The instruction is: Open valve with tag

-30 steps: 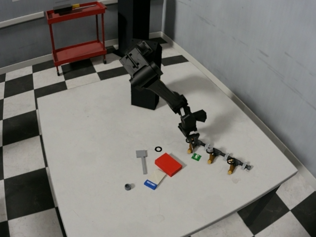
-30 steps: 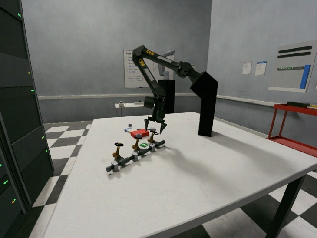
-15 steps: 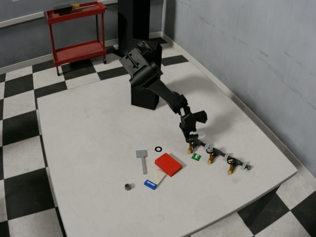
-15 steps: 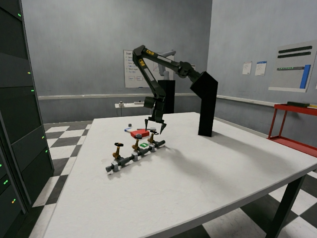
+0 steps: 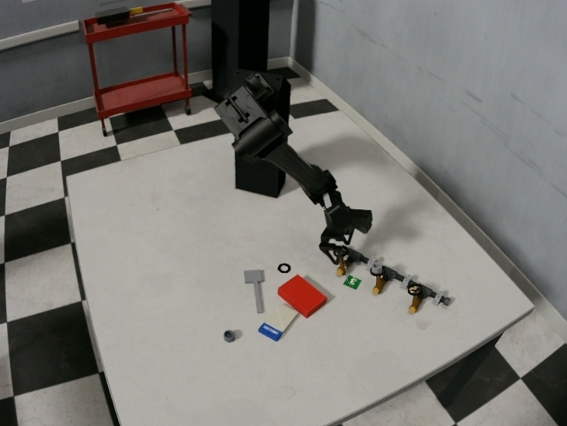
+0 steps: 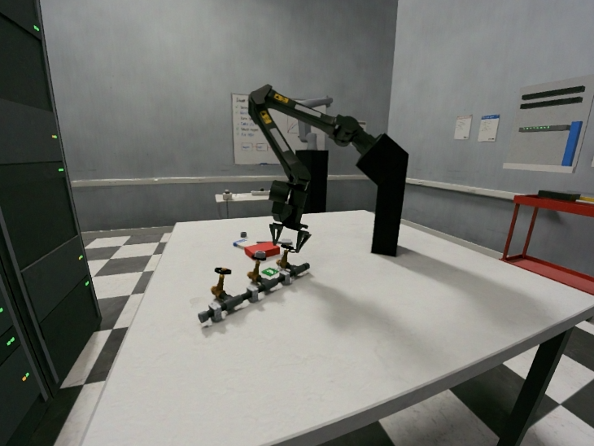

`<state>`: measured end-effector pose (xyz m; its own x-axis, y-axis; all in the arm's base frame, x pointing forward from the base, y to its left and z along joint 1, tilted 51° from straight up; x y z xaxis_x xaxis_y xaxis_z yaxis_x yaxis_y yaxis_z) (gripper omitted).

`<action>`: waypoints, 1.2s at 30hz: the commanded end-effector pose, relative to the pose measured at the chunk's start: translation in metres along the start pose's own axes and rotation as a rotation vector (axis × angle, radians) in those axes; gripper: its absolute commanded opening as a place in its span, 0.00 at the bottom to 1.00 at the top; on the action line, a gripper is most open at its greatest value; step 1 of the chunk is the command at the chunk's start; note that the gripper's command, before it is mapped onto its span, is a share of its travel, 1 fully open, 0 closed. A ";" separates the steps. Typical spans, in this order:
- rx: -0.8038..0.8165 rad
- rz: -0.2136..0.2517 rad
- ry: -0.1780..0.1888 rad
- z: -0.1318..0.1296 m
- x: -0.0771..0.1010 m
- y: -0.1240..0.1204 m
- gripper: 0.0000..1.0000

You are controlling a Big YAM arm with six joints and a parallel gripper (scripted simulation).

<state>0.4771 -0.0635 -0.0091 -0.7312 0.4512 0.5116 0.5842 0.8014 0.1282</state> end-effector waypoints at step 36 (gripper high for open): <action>-2.186 0.012 -0.008 -0.004 0.002 -0.003 1.00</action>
Point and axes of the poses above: the point where the finger pads meet when closed, its own x axis back along the fingers, its own z axis across the jaws, y = z × x, the point moved 7 cm from there along x, back along the fingers, and after that the axes turned 12 degrees about x, right-handed, at the moved point
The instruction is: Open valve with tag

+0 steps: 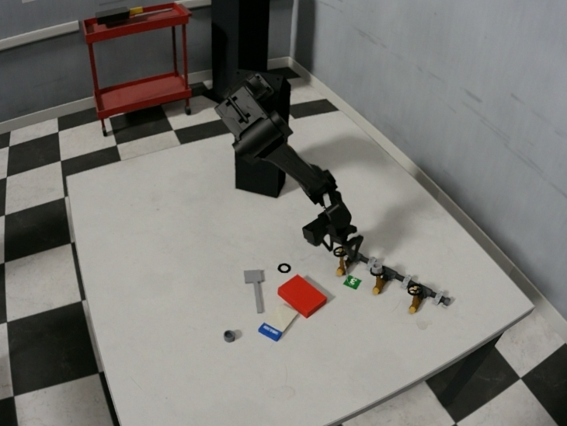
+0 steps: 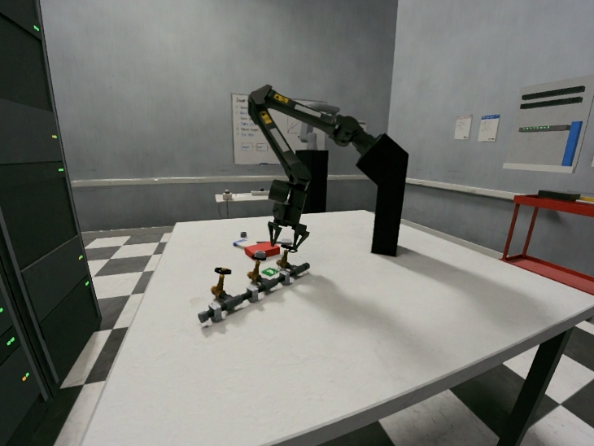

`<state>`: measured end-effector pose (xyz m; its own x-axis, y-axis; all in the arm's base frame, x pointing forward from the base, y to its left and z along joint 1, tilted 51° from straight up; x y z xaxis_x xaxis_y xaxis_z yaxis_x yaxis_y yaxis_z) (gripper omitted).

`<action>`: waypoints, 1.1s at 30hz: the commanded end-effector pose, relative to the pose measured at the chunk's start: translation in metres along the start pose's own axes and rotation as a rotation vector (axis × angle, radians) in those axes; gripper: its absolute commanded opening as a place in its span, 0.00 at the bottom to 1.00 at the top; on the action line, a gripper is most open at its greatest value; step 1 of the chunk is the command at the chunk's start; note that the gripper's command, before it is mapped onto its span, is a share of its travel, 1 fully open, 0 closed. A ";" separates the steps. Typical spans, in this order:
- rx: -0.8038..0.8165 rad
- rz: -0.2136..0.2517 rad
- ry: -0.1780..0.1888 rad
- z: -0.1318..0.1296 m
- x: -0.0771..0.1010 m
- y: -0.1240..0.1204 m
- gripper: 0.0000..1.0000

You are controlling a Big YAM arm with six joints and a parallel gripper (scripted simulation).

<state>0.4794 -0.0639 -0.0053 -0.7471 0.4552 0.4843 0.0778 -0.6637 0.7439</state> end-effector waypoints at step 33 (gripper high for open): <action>-0.218 0.020 -0.033 -0.004 0.002 0.001 0.00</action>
Point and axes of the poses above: the point where the finger pads meet when closed, its own x axis back along the fingers, its own z axis across the jaws, y = z × x, the point moved 7 cm from there along x, back along the fingers, and after that the axes turned 12 degrees about x, right-handed, at the moved point
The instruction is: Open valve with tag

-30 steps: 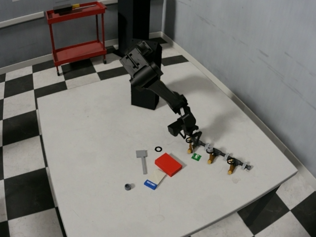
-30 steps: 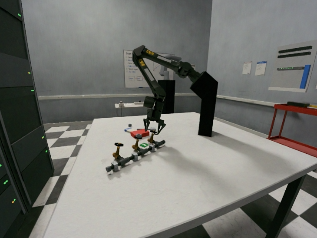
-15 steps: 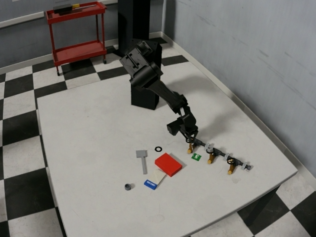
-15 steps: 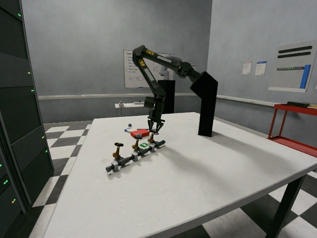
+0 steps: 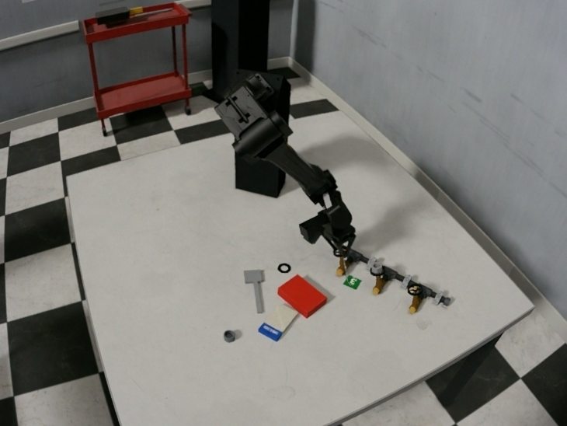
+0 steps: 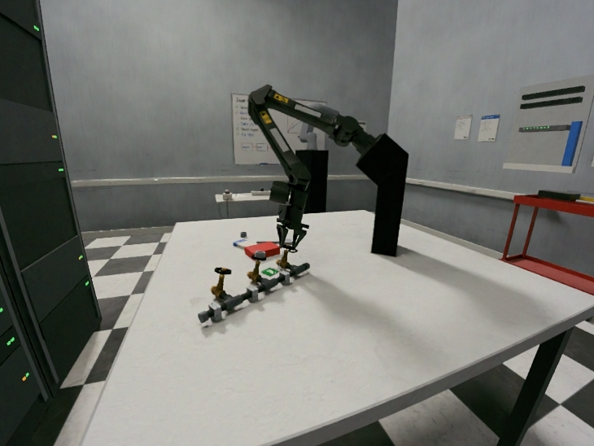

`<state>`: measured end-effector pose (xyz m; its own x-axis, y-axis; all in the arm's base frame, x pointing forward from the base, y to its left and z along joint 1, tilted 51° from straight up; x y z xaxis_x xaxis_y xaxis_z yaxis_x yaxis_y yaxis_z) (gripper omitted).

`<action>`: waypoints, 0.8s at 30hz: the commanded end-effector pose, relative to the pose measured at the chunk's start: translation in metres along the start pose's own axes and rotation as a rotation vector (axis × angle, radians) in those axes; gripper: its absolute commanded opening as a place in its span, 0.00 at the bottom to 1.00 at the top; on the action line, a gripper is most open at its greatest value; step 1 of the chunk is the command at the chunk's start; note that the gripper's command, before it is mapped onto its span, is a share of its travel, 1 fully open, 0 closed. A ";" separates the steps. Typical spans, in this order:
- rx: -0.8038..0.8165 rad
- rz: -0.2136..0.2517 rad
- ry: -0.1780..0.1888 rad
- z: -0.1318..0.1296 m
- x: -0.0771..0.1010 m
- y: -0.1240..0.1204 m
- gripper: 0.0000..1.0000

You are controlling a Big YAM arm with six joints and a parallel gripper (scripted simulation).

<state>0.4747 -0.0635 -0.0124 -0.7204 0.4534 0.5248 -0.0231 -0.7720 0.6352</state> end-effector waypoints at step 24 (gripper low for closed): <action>0.283 -0.009 0.005 0.003 0.002 0.007 0.00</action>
Point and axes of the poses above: the point where the finger pads meet when closed, its own x axis back along the fingers, its own z axis across the jaws, y = z × x, the point moved 7 cm from there along x, back along the fingers, and after that the axes turned 12 degrees about x, right-handed, at the moved point
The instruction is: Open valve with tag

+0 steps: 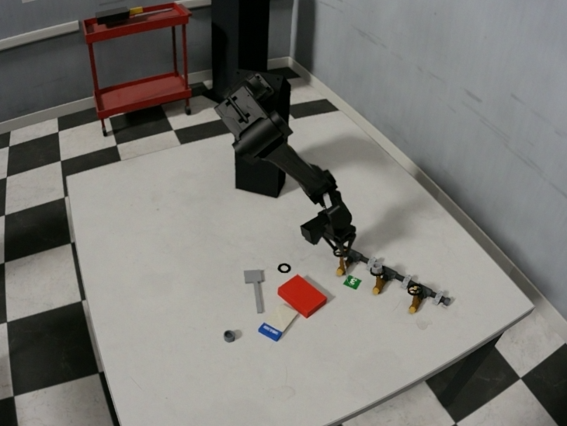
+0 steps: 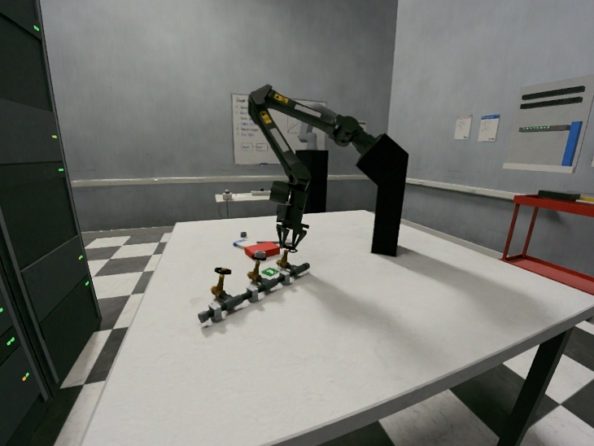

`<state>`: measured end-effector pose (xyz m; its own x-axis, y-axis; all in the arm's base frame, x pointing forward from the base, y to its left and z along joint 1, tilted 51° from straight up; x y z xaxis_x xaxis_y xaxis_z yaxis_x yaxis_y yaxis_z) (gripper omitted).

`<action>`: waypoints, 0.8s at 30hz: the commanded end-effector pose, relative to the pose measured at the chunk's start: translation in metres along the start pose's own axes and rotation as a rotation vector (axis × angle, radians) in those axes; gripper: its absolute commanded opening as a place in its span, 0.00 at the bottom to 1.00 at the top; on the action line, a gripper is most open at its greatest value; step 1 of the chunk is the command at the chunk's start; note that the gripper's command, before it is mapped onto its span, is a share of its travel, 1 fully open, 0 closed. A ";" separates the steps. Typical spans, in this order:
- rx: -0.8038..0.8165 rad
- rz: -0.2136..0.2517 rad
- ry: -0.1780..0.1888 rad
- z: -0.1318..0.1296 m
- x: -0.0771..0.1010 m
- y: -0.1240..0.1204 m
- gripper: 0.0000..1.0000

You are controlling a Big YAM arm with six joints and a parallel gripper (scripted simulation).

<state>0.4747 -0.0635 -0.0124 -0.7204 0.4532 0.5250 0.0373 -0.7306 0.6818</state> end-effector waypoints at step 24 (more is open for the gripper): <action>1.222 -0.008 0.000 0.001 0.002 0.005 0.00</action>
<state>0.4744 -0.0639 -0.0124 -0.7156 0.4565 0.5287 0.5739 -0.0472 0.8176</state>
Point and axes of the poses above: the point where the finger pads meet when closed, its own x axis back along the fingers, its own z axis across the jaws, y = z × x, the point moved 7 cm from there along x, back along the fingers, and after that the axes turned 12 degrees about x, right-handed, at the moved point
